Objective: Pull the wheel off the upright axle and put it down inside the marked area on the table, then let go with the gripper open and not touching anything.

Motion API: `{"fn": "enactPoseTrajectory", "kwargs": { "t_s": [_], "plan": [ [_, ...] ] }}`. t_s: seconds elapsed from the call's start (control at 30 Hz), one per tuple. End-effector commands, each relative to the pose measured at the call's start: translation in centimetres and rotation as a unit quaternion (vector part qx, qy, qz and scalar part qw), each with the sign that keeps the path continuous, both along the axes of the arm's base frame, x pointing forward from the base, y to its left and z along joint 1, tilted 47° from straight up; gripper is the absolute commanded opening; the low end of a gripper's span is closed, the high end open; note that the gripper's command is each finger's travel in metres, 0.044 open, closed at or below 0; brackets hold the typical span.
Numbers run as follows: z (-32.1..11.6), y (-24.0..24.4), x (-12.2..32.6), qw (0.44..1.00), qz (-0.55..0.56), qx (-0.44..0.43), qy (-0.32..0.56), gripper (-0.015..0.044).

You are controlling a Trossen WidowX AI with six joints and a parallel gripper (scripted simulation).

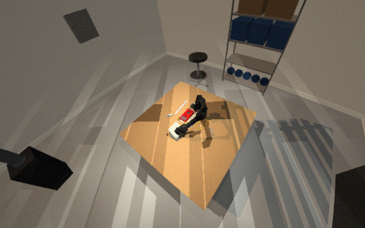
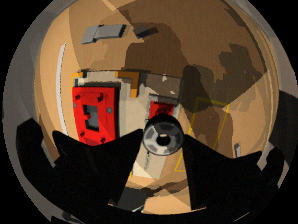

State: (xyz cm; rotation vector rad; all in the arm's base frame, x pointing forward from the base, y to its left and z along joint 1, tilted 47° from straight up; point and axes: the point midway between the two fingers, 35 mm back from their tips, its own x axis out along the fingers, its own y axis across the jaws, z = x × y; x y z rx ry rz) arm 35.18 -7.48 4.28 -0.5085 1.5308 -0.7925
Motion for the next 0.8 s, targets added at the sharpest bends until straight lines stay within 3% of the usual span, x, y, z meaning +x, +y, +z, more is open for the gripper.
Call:
{"fn": "enactPoseTrajectory", "kwargs": {
  "t_s": [0.0,0.77],
  "plan": [
    [1.3,1.5,0.3,1.000,0.001,0.003,-0.006,0.0000],
    [6.7,-2.0,-3.9,1.000,0.002,0.002,-0.003,0.0000]
  ]
}}
